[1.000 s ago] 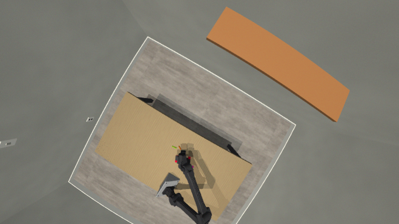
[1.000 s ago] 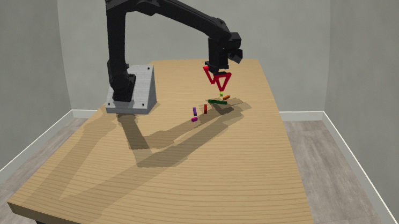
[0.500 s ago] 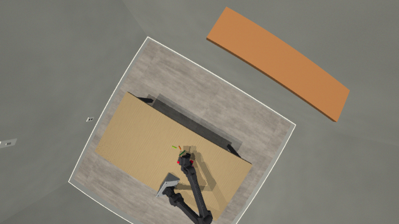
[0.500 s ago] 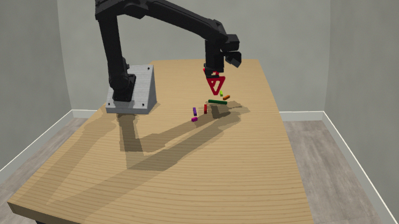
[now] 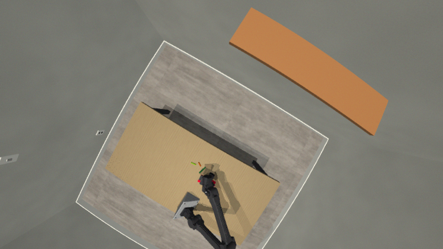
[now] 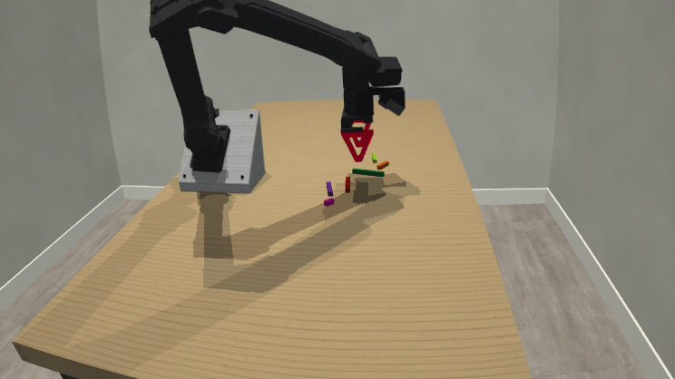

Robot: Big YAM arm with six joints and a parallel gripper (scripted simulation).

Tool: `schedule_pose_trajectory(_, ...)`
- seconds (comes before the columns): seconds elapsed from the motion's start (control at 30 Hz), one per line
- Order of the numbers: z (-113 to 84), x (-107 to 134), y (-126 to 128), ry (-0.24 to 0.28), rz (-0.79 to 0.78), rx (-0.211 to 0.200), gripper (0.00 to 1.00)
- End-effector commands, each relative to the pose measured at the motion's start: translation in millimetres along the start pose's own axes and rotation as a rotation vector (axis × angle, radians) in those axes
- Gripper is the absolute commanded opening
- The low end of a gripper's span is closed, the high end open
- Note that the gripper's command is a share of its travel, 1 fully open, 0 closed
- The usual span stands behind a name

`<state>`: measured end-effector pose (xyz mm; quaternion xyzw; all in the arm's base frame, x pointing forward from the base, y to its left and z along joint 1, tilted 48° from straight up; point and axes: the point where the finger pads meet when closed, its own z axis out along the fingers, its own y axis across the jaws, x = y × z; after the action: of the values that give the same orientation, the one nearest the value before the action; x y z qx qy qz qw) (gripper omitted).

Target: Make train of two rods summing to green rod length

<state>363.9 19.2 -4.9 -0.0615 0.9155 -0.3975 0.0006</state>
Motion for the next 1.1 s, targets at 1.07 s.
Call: schedule_pose_trajectory(1.07, 1.2, 39, -75, 0.001, 0.57, 0.009, 1.0)
